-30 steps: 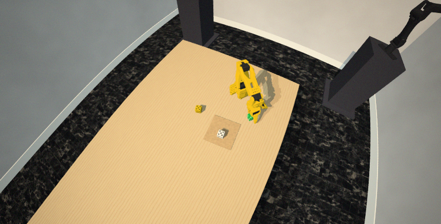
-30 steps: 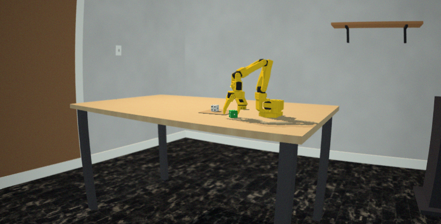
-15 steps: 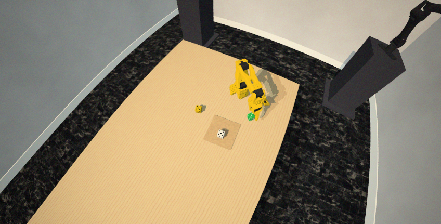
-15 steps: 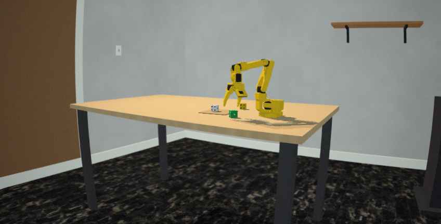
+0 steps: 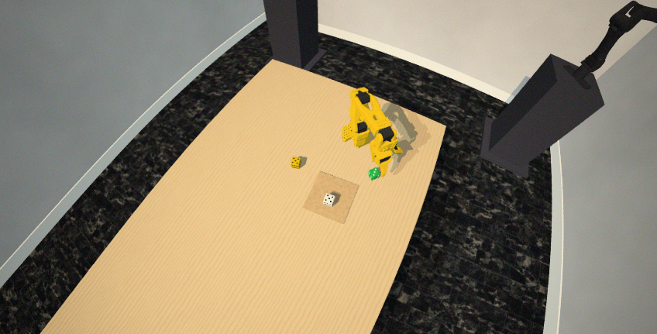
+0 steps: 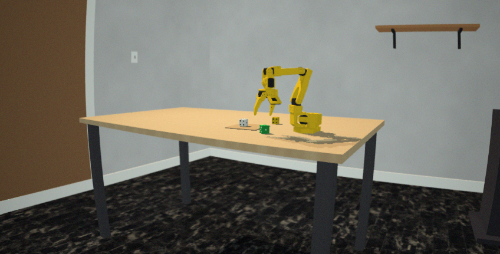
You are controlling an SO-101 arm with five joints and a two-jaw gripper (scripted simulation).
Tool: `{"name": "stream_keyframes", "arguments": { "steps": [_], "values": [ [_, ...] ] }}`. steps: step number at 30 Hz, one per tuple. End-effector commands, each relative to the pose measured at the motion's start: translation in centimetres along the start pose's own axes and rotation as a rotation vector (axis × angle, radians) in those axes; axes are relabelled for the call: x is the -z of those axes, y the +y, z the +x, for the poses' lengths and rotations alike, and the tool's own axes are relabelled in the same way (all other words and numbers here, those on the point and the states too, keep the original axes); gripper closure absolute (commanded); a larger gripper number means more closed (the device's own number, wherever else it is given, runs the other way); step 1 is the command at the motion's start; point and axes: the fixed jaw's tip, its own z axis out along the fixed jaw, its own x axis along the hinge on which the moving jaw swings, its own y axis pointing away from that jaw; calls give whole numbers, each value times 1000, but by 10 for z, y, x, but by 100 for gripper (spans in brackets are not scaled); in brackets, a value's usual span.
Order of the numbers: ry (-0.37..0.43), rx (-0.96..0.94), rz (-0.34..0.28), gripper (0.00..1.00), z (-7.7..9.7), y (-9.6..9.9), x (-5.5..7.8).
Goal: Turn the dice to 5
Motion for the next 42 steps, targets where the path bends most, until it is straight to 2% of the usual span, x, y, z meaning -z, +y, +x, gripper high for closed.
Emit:
{"name": "stream_keyframes", "arguments": {
  "steps": [1,15,19,23,28,30,37,42],
  "values": [
    [-2,-3,51,64,-1,-5,8],
    [-2,-3,52,64,-1,-5,8],
    [-2,-3,80,64,-1,-6,11],
    [-2,-3,156,64,-1,-9,20],
    [-3,-3,301,65,-1,-12,37],
    [-3,-3,301,65,-1,-12,37],
    [-4,-3,490,65,-1,-12,60],
    [-4,-3,547,65,-1,-11,67]
  ]
}}
